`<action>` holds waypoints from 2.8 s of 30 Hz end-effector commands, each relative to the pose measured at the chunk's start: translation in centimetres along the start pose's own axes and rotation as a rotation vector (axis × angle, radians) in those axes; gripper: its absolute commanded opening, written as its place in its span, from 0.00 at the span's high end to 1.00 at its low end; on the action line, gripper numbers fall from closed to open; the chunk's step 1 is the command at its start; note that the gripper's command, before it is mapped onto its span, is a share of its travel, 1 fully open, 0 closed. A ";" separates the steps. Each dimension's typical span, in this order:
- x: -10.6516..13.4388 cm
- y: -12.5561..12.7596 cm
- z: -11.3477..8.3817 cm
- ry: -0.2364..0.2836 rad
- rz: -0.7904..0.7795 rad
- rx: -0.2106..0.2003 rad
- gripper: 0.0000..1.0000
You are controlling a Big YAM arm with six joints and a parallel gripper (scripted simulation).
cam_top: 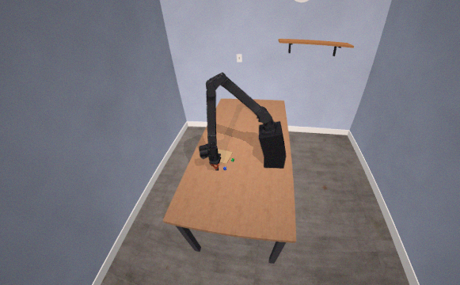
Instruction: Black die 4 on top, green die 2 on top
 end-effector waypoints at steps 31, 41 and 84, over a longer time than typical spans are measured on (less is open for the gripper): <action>-0.2 -0.2 -0.1 -0.012 -0.005 0.001 0.67; -0.2 -0.2 -0.1 -0.012 -0.005 0.001 0.67; -0.8 -0.2 2.2 -0.024 -0.004 -0.001 0.67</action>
Point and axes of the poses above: the point where the finger pads meet when closed, its own z axis out along the fingers, its own y axis across the jaws, x = y × z, the point moved 4 cm from there along -z, back along the fingers, and after that the axes turned 13 degrees about -z, right-handed, at the moved point
